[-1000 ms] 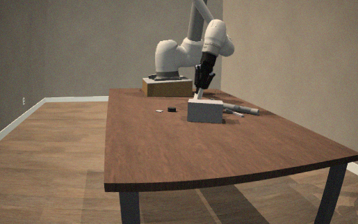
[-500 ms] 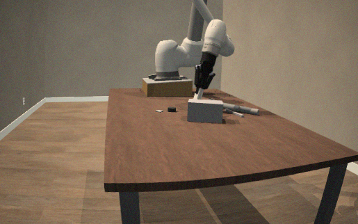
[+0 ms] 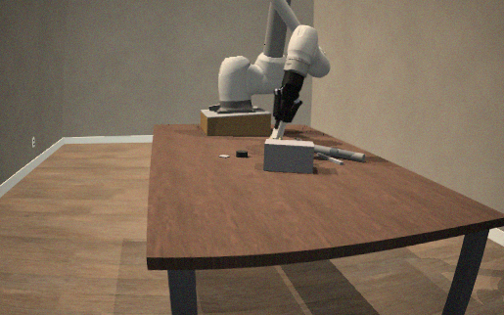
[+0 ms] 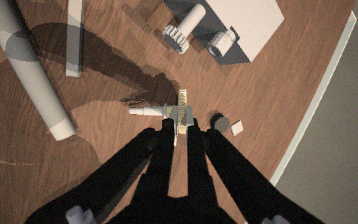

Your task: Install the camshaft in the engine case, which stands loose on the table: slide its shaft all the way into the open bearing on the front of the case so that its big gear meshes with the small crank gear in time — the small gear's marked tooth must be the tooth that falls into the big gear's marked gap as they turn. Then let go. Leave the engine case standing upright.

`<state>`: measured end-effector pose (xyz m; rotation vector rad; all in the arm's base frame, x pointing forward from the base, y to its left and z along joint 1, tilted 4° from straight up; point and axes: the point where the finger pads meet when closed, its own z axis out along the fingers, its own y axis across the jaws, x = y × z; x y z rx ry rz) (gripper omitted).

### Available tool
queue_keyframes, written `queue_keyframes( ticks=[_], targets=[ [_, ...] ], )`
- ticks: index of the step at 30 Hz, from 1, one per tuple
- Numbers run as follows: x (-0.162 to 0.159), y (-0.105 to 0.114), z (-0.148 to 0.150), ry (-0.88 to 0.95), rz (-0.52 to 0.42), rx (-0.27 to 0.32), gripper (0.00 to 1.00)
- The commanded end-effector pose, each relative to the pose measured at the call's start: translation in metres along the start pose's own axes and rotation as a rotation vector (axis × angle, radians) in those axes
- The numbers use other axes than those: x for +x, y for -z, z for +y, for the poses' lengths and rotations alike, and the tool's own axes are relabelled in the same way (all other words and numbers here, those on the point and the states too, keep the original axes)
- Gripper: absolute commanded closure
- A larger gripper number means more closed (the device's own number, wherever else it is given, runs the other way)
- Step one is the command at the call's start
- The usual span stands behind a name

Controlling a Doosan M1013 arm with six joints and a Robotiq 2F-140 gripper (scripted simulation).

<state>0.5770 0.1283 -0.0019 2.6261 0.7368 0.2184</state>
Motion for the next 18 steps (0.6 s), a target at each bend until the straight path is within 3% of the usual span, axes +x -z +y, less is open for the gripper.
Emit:
queue_keyframes(
  ticks=[1, 18],
  targets=[
    [0.001, 0.009, 0.004, -0.007, -0.002, 0.003, 0.95],
    [0.003, 0.046, 0.018, -0.007, -0.002, 0.003, 0.95]
  ],
)
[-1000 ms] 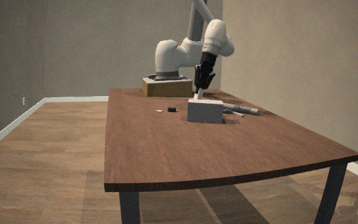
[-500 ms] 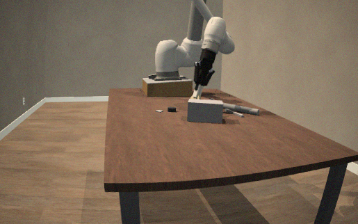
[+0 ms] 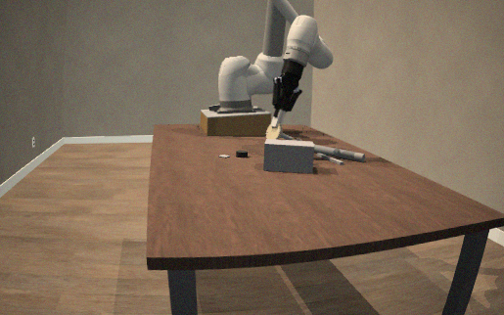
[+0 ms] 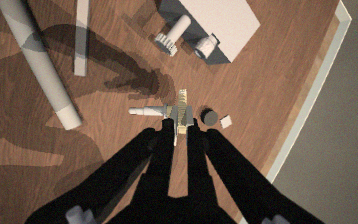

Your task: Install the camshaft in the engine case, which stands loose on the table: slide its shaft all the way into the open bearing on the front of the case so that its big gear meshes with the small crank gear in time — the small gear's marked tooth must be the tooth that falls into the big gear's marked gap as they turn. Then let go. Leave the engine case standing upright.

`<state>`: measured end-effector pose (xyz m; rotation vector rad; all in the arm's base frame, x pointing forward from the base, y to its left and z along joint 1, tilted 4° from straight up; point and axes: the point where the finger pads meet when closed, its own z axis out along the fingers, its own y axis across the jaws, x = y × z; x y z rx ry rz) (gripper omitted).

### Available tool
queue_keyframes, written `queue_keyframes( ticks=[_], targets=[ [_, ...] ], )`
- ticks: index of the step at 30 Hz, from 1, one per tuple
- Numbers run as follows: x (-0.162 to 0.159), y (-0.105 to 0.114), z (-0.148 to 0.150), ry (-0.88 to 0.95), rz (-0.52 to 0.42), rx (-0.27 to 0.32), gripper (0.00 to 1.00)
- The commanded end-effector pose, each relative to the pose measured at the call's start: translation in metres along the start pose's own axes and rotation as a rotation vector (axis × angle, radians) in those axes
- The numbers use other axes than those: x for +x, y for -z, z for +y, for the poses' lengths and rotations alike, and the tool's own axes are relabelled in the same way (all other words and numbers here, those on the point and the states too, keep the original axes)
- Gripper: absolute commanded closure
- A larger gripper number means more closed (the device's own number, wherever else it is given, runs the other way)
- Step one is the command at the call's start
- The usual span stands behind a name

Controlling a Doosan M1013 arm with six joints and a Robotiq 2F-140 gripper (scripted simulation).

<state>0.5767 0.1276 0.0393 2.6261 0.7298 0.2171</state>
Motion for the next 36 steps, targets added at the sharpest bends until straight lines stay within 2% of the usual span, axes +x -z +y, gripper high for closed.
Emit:
queue_keyframes(
  ticks=[1, 11, 36],
  targets=[
    [0.0021, 0.0105, 0.0008, -0.003, 0.001, 0.005, 0.95],
    [0.0025, 0.0172, 0.0033, -0.003, 0.001, 0.005, 0.95],
    [0.0025, 0.0174, 0.0033, -0.003, 0.001, 0.005, 0.95]
  ],
)
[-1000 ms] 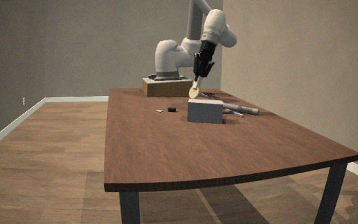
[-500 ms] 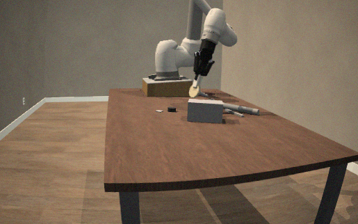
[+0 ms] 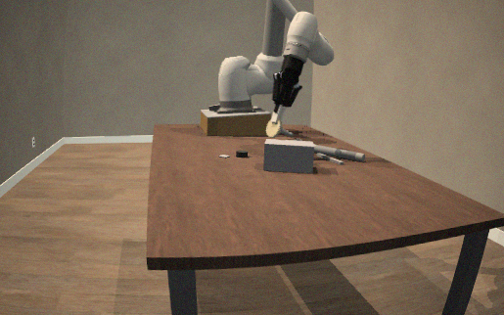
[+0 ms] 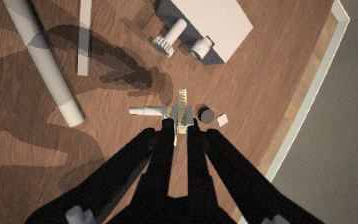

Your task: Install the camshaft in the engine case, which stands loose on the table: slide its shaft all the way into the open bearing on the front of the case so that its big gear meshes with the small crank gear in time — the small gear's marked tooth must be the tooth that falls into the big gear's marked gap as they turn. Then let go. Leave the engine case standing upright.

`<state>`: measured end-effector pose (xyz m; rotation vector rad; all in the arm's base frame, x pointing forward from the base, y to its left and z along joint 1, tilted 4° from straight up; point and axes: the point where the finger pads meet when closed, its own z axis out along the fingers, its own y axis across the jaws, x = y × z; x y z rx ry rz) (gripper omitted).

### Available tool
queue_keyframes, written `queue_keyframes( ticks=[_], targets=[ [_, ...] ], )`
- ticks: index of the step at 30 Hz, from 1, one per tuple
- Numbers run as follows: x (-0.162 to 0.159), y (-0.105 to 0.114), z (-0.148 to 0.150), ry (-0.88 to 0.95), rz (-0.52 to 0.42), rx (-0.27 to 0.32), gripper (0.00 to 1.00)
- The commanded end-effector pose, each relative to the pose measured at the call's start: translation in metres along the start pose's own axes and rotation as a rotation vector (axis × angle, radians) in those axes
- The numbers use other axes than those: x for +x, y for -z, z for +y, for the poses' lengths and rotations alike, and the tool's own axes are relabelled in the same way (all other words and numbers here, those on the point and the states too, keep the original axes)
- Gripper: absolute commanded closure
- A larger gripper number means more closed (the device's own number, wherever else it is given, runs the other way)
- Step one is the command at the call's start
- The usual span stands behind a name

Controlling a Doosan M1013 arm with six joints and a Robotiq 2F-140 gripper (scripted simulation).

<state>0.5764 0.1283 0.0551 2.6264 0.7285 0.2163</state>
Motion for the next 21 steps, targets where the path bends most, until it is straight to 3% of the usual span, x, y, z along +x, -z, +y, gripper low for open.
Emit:
queue_keyframes(
  ticks=[1, 14, 19, 21],
  targets=[
    [0.0017, 0.0027, -0.0027, -0.002, 0.002, 0.005, 0.95],
    [0.0017, 0.0028, -0.0026, -0.008, 0.000, 0.005, 0.95],
    [0.0020, 0.0036, -0.0020, -0.080, -0.015, 0.011, 0.95],
    [0.0025, 0.0049, -0.0014, -0.193, -0.039, 0.020, 0.95]
  ],
)
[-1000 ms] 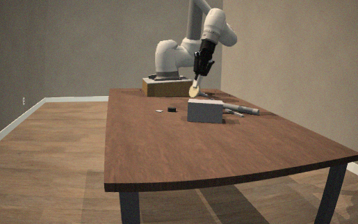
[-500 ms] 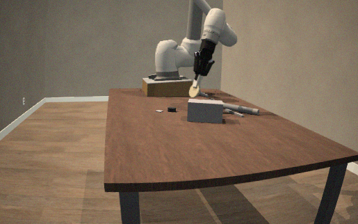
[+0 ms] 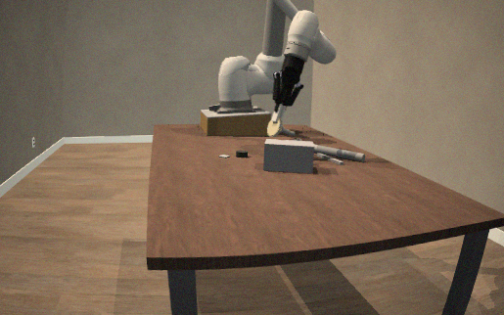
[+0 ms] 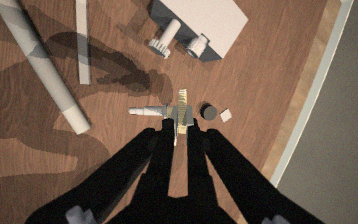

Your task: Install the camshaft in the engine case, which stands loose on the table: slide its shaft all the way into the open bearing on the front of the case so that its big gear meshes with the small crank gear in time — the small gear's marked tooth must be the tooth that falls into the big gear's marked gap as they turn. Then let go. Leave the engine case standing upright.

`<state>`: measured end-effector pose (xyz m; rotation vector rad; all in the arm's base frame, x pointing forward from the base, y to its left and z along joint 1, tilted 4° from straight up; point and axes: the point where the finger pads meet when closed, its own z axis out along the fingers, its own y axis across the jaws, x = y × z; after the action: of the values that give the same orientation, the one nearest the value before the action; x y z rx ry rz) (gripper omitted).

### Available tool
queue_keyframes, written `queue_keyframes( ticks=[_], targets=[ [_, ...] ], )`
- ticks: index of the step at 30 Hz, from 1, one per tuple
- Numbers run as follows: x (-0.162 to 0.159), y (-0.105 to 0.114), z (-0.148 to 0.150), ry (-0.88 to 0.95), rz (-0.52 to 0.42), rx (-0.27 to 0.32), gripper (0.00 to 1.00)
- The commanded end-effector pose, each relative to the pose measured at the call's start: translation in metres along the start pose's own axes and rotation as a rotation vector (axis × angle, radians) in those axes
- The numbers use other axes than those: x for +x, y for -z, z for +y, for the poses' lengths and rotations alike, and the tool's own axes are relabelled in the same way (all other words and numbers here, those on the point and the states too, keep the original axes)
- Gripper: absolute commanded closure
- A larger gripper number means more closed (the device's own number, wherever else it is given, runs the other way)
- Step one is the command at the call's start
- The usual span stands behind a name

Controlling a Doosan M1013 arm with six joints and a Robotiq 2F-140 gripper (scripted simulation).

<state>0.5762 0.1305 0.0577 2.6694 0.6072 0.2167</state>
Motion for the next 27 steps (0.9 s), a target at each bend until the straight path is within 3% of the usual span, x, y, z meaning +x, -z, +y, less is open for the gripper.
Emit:
queue_keyframes(
  ticks=[1, 13, 15, 16, 27],
  targets=[
    [0.002, 0.003, -0.001, -0.181, -0.039, 0.017, 0.95],
    [0.011, 0.020, 0.004, -0.994, -0.205, 0.099, 0.95],
    [0.011, 0.020, 0.004, -0.994, -0.205, 0.099, 0.95],
    [0.012, 0.022, 0.004, -1.144, -0.236, 0.114, 0.95],
    [0.014, 0.026, 0.006, -1.836, -0.392, 0.168, 0.95]
  ],
)
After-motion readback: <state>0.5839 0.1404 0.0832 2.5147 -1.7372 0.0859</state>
